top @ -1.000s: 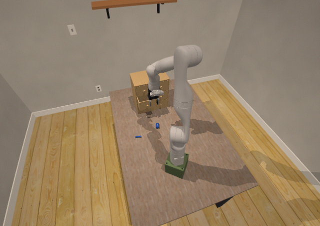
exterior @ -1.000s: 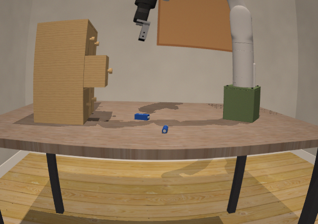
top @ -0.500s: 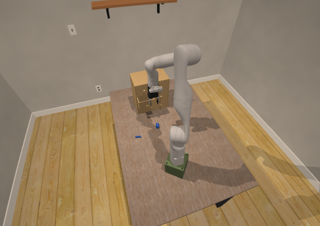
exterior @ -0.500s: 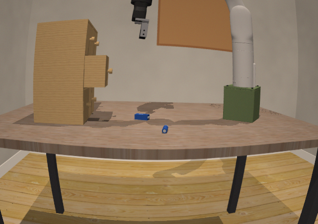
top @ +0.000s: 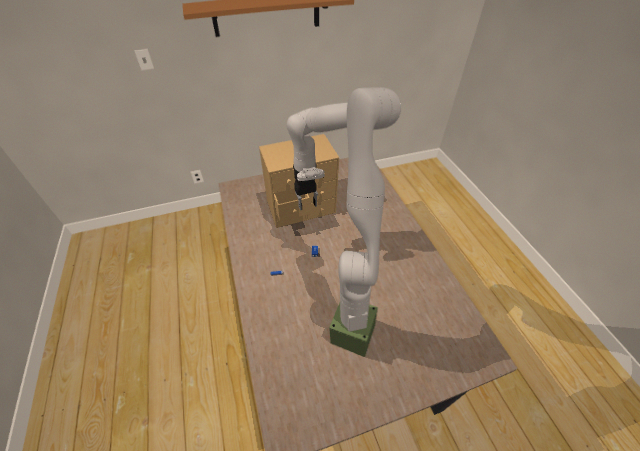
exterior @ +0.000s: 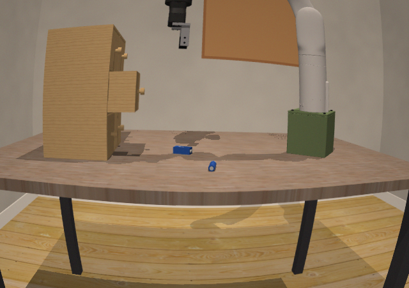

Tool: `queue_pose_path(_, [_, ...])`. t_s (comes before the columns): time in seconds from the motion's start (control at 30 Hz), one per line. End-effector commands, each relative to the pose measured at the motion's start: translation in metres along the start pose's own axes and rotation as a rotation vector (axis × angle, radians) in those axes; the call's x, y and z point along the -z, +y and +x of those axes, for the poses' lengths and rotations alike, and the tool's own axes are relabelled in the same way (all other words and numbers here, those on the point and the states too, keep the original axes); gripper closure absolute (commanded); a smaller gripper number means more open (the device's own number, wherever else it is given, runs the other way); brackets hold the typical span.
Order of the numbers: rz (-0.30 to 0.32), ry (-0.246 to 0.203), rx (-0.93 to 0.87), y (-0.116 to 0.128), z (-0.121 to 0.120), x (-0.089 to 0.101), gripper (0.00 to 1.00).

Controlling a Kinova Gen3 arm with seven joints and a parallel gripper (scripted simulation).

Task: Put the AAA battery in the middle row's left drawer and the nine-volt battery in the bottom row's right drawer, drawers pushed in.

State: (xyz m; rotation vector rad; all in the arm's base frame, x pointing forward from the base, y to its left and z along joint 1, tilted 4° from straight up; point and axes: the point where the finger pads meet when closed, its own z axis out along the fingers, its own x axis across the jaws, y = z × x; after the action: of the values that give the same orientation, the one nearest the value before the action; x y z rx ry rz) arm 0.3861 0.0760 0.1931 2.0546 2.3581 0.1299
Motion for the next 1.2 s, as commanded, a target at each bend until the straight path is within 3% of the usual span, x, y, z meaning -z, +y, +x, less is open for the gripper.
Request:
queue_pose_path(0.0, [0.007, 0.004, 0.002, 0.0016, 0.0017, -0.0003, 0.0])
queue_pose_path(1.17, [0.025, 0.004, 0.002, 0.0016, 0.0016, 0.0009, 0.0])
